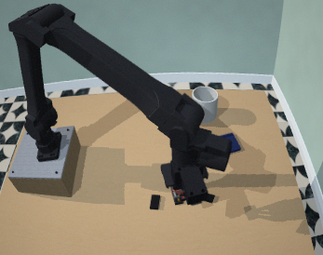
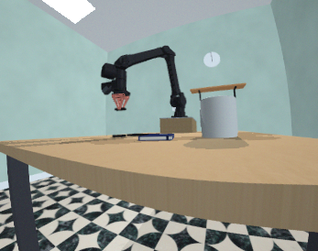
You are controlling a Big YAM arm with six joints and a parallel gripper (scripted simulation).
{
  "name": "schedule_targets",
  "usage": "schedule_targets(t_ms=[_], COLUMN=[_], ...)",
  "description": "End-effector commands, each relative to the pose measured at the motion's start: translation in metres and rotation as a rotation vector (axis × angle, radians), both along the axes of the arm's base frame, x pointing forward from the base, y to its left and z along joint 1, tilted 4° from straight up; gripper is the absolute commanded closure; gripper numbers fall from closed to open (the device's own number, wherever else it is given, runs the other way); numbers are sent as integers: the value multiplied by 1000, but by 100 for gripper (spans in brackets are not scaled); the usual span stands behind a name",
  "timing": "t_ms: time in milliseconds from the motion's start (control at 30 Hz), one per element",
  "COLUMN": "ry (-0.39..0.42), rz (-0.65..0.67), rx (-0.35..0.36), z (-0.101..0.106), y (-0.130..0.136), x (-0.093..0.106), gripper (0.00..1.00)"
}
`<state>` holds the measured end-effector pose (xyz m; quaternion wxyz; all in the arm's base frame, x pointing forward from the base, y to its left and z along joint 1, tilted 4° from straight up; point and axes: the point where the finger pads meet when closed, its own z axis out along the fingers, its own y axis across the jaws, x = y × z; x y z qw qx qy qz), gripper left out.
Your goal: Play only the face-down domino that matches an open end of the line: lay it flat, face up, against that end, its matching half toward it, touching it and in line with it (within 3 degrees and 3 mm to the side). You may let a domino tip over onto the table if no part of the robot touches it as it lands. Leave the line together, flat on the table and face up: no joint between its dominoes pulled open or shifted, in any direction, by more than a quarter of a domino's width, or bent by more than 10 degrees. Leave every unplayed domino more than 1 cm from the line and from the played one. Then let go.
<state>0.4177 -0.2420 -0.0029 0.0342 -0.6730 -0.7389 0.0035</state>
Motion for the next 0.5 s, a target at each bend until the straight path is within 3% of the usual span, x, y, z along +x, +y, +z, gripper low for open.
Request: schedule_targets(t_ms=[0, 467], ry=[-9, -6], rz=[-2, -13], rx=[-8, -16], z=[3, -3], y=[-2, -1], x=[4, 9], gripper=[78, 78])
